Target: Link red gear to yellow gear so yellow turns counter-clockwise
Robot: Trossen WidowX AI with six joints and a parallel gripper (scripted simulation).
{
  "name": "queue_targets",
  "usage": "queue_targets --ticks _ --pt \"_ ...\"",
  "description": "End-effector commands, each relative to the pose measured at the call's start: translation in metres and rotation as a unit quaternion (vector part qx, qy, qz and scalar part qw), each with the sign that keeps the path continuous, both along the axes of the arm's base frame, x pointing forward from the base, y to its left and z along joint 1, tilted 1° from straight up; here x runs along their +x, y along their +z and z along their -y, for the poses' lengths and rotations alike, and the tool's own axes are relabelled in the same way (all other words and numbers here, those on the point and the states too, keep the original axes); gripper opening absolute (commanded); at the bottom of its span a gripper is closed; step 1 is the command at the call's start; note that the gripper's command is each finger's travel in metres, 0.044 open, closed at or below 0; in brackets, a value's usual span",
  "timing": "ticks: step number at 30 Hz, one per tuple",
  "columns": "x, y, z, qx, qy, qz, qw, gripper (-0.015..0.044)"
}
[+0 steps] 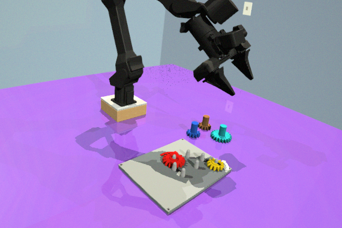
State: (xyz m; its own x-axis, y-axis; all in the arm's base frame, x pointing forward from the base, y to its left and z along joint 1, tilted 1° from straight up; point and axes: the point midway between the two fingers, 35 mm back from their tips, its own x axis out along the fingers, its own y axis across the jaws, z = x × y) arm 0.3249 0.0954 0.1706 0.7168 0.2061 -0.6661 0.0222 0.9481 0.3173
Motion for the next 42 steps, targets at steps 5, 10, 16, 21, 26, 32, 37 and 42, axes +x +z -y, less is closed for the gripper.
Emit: queue_targets --ticks 5,10,16,21,26,32,37,42 --pt "-0.067 -0.087 -0.047 -0.019 -0.053 -0.311 0.949 0.0440" --pt "-0.097 -0.105 -0.056 -0.059 -0.090 -0.401 0.910 0.0440" --pt "-0.096 -0.106 -0.058 -0.059 -0.090 -0.401 0.910 0.0440" --pt "-0.096 -0.120 -0.059 -0.059 -0.090 -0.401 0.910 0.0440" --pt "-0.096 -0.126 -0.059 -0.059 -0.090 -0.401 0.910 0.0440" --pt "-0.096 -0.135 -0.059 -0.059 -0.090 -0.401 0.910 0.0440" --pt "-0.096 -0.143 -0.060 -0.059 -0.090 -0.401 0.910 0.0440" --pt "-0.096 -0.147 -0.060 -0.059 -0.090 -0.401 0.910 0.0440"
